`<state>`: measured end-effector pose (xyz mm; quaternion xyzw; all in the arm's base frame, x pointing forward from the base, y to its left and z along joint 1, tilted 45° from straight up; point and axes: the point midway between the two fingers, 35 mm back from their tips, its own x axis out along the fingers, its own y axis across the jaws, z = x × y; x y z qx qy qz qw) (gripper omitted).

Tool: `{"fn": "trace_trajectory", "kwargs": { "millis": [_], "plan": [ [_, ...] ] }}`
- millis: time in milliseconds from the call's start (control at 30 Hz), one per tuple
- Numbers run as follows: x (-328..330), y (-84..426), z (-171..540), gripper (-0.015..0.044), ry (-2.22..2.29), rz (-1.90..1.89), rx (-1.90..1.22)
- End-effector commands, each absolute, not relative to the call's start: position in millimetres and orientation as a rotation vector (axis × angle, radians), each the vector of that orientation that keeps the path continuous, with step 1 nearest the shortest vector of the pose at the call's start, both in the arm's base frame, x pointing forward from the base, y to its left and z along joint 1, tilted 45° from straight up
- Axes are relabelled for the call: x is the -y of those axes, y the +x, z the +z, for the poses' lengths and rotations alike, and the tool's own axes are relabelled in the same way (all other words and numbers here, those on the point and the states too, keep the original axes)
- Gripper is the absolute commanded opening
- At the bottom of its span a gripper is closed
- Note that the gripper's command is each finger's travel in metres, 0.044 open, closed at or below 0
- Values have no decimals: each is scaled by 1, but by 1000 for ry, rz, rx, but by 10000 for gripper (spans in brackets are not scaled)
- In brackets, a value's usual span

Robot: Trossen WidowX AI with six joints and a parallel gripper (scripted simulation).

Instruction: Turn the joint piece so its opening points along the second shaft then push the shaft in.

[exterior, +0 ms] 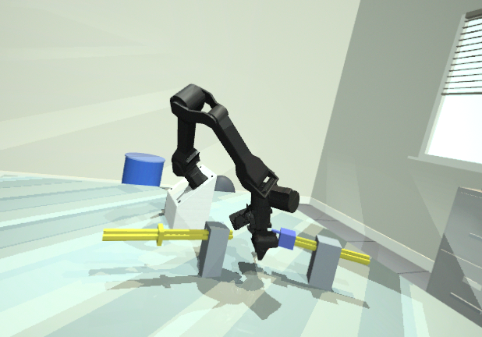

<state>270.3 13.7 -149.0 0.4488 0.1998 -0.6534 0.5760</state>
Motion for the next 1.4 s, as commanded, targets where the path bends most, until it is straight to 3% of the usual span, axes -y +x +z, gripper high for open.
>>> {"fn": "trace_trajectory", "kwargs": {
  "millis": [0,1367],
  "plan": [
    [-14,270,-146,0,982,-1551,-445],
    [-17,273,-128,0,634,-1621,-314]
  ]
}}
